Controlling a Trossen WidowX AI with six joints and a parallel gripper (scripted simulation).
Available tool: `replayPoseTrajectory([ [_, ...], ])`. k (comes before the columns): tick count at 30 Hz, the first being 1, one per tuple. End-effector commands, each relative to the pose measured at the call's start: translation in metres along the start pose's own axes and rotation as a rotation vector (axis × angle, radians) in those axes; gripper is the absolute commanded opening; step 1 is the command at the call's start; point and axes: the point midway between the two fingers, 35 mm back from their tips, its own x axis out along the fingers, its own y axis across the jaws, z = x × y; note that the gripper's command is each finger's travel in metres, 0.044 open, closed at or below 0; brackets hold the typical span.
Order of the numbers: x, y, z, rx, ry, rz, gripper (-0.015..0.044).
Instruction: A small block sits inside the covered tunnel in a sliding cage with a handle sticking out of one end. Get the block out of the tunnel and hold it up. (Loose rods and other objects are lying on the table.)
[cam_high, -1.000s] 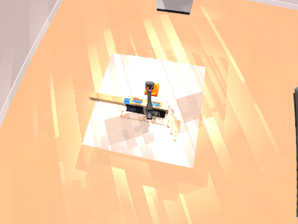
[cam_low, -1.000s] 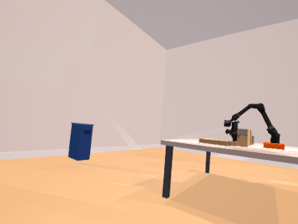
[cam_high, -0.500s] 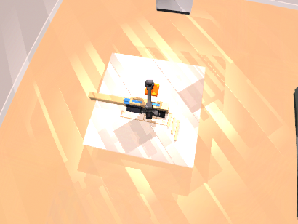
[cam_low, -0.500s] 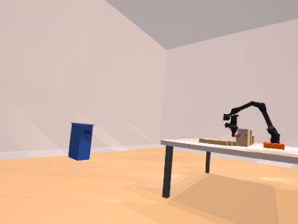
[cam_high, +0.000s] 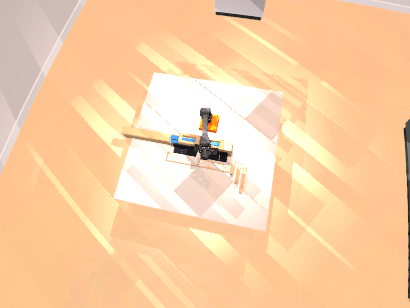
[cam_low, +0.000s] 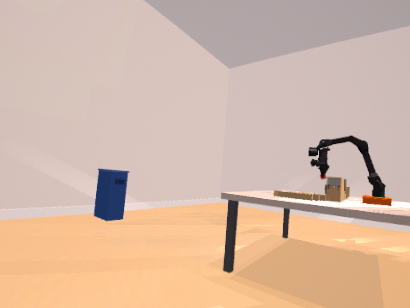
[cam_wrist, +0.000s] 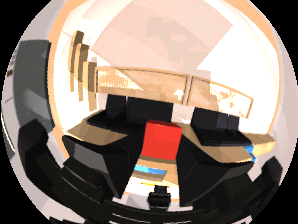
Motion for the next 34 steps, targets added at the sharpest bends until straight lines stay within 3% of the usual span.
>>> replayPoseTrajectory([
  [1,-0.019,-0.001,-0.003,-0.006,-0.013,-0.001,0.0],
  [5,-0.012,-0.002,-0.002,0.0,-0.033,0.006,0.0],
  [17,-0.02,-0.033,-0.002,-0.007,-0.522,0.044,0.0],
  [34,-0.018,-0.033,0.024,-0.007,-0.532,0.041,0.0],
])
